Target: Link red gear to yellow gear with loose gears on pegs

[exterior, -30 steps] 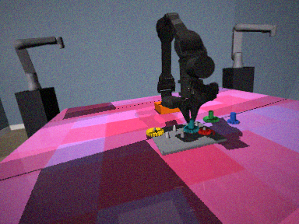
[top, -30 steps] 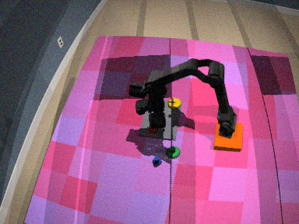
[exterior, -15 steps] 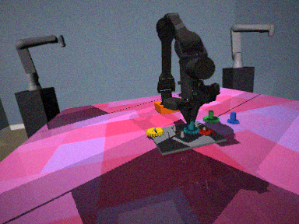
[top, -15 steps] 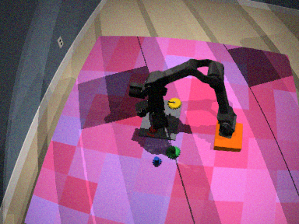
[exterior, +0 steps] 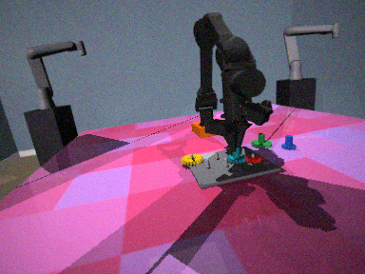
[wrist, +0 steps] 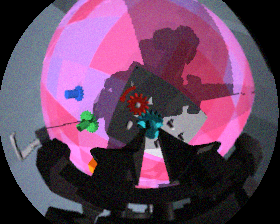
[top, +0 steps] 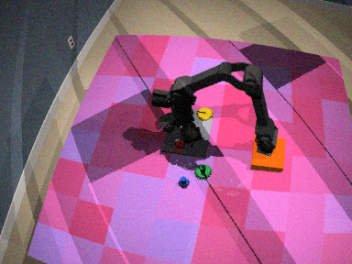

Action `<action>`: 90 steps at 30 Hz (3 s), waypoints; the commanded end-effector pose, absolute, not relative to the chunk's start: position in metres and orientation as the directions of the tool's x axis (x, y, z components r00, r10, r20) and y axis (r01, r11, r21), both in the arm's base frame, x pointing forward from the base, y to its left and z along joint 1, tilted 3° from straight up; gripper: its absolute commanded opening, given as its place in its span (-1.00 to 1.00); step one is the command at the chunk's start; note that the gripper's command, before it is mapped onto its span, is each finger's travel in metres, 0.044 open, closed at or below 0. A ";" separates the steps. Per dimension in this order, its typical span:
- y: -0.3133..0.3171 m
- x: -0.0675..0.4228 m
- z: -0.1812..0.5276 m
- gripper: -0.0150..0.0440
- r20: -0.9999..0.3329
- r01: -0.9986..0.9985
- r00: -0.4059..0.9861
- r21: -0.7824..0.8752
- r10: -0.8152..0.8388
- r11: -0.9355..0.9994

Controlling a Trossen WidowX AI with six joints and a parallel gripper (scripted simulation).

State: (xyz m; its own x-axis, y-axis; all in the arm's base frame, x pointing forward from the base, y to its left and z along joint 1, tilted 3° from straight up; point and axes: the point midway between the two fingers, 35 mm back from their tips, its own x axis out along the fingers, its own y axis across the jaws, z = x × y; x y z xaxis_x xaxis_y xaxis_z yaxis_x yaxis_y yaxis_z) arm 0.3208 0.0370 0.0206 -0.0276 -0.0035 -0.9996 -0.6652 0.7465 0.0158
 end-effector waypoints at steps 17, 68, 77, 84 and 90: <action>0.038 0.323 0.069 -0.02 -1.000 -0.525 -0.026 0.009 -0.005 0.851; 0.225 0.255 0.013 1.00 -0.999 -0.831 -0.033 0.035 0.014 0.555; 0.225 0.255 0.013 0.20 -0.999 -0.831 -0.033 0.035 0.014 0.555; 0.225 0.255 0.013 -0.29 -0.999 -0.831 -0.033 0.035 0.014 0.555; 0.225 0.255 0.013 -0.49 -0.999 -0.831 -0.033 0.035 0.014 0.555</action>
State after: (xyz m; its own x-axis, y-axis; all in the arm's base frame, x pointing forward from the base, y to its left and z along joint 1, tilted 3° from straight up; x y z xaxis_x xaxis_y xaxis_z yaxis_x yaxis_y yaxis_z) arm 0.2553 0.2248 0.0135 -0.0333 0.0129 -0.9994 -0.8334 0.5516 0.0349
